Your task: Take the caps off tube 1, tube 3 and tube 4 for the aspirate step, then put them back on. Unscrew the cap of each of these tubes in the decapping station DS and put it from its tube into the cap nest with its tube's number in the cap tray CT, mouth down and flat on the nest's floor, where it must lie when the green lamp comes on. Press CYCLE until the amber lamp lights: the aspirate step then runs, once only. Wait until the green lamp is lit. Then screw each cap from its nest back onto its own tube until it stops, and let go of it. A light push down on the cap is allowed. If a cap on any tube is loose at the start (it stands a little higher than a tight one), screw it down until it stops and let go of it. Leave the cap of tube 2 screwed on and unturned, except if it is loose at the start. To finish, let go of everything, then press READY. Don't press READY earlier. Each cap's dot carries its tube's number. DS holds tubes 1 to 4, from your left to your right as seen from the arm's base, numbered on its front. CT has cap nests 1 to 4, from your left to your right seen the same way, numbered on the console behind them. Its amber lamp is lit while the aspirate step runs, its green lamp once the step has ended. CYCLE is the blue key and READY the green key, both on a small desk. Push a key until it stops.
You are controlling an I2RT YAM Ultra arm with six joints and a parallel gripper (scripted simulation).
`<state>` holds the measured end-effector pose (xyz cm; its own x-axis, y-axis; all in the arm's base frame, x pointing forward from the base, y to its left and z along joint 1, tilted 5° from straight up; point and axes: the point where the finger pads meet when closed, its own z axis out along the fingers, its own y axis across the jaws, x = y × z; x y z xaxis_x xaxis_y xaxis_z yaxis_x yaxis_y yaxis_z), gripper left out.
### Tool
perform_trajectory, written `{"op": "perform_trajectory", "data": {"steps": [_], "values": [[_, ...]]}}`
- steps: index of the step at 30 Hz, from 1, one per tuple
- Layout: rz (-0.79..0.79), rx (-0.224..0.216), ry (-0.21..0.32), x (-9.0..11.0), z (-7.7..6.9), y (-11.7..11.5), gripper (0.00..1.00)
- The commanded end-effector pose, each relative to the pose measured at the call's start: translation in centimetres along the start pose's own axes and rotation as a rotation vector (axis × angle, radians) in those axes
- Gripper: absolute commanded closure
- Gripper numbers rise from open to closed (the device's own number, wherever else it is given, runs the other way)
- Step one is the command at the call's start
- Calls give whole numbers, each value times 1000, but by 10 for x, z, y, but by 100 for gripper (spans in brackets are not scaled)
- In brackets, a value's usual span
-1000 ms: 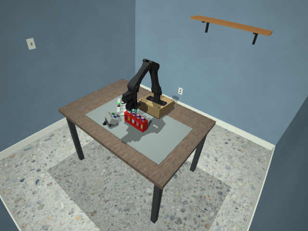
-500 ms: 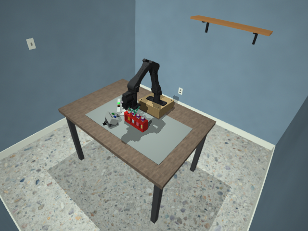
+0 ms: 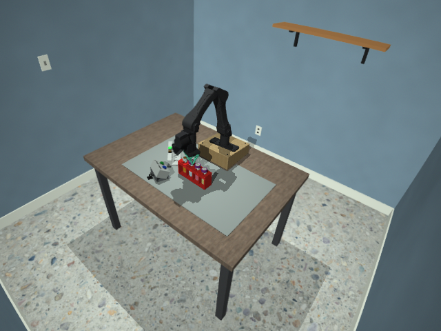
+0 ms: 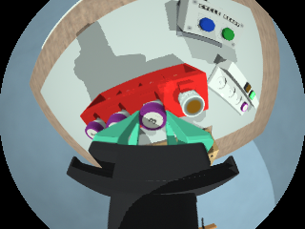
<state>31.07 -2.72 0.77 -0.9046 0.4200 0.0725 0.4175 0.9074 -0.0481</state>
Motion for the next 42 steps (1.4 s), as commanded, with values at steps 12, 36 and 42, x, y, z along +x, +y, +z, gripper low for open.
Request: {"op": "perform_trajectory", "data": {"steps": [12,36,42], "values": [[39,-3,-15,-4,-3,0,51],[-746,3,-15,-4,-4,0,51],[-746,3,-16,-5,-5,0,51]]}}
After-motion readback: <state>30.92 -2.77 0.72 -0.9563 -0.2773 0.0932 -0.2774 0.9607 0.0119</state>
